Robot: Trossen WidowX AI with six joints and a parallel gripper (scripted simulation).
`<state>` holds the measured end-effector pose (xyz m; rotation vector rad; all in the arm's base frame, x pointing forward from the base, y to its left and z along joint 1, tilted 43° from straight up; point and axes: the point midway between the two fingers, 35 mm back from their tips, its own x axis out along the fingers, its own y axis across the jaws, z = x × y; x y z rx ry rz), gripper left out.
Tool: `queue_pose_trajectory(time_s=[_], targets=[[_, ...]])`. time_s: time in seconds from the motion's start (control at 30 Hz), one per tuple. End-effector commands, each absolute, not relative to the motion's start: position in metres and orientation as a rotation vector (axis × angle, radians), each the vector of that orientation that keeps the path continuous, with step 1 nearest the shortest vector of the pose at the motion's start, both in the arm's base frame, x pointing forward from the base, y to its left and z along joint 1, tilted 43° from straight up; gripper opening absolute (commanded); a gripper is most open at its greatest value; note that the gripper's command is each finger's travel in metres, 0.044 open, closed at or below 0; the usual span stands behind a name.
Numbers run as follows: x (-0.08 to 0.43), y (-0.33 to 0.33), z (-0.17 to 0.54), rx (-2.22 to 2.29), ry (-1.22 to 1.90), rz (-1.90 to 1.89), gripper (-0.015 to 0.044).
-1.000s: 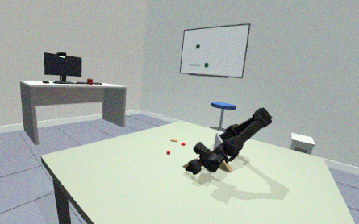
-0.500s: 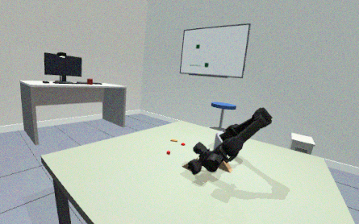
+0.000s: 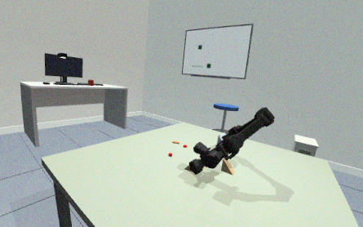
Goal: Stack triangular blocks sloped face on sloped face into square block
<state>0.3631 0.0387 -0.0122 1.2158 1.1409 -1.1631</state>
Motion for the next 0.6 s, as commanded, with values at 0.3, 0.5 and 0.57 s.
queue_pose_trajectory(time_s=[0.3, 0.5, 0.57], targets=[[0.364, 0.013, -0.01, 1.433, 1.367, -0.994, 0.0], [0.364, 0.001, -0.011, 1.535, 1.478, -0.899, 0.0], [0.364, -0.003, -0.012, 1.568, 1.515, -0.865, 0.0]])
